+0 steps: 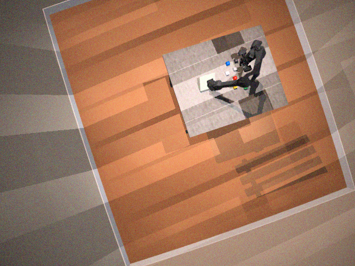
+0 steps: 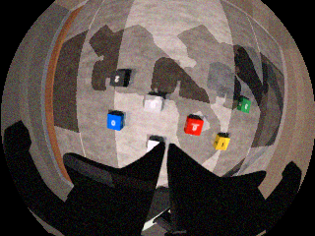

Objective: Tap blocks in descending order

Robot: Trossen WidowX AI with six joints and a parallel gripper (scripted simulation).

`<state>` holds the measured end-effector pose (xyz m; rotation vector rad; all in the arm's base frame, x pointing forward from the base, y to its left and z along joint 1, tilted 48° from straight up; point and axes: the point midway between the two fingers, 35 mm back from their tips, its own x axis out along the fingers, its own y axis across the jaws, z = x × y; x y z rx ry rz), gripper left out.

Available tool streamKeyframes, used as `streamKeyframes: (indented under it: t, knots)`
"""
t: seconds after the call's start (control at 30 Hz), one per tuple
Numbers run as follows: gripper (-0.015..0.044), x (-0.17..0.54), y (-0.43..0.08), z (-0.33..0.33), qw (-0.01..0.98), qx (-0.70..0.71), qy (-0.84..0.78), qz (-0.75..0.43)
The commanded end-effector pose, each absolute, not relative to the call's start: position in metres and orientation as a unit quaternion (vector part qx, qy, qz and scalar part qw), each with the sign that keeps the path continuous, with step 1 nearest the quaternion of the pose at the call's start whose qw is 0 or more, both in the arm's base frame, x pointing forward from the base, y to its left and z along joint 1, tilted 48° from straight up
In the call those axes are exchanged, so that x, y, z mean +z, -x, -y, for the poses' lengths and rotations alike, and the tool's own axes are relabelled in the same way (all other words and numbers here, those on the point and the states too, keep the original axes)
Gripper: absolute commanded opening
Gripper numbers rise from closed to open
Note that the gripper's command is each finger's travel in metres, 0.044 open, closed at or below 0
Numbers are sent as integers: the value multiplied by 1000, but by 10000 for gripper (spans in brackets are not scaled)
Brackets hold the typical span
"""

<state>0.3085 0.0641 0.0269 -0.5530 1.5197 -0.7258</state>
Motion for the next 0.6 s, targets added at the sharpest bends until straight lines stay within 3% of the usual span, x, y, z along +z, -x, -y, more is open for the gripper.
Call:
streamKeyframes:
  t: [0.0,0.13,0.4,0.57]
  knots:
    - [20,-14,-305,-101,633,-318,240,-665]
    - [20,-61,-293,-135,631,-323,241,-663]
    - [20,-63,-292,-136,631,-323,241,-663]
    - [20,-103,-290,-94,631,-324,242,-662]
